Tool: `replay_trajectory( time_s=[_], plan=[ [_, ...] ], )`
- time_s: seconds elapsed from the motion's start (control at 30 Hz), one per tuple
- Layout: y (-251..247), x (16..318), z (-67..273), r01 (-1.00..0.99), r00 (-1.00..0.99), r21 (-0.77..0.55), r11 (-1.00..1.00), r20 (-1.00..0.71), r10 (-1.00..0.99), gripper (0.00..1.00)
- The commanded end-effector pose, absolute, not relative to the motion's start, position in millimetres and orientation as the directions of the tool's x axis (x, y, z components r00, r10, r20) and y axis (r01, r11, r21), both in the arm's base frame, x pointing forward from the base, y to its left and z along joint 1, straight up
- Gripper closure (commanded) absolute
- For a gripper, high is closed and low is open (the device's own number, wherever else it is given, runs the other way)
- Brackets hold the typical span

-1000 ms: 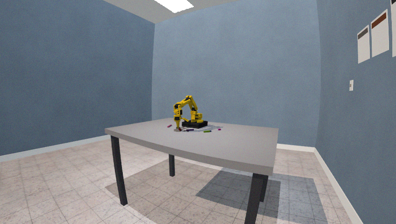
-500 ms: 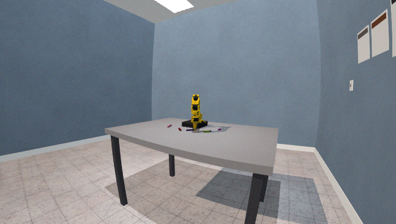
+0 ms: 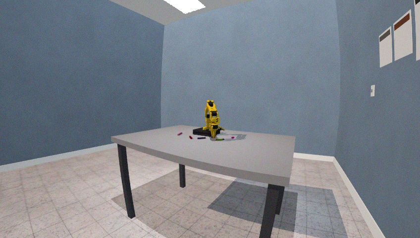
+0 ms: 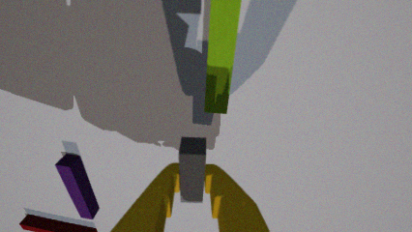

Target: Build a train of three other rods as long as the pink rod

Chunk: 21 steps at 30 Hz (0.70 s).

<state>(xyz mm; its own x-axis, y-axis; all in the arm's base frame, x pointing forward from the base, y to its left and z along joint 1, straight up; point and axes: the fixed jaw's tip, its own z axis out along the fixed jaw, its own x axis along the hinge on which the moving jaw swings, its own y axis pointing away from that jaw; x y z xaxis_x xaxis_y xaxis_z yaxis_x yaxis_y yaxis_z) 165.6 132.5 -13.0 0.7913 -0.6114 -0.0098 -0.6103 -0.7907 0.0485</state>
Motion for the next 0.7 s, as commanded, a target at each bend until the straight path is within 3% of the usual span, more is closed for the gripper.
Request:
replay_trajectory(
  time_s=[0.0,0.67],
  plan=[
    [134.8,165.6,-9.9,-0.612,0.791,0.027,-0.791,-0.006,-0.612,1.00],
    [140.4,167.9,-1.3,-0.613,0.790,-0.017,-0.790,0.004,-0.613,1.00]
  ],
)
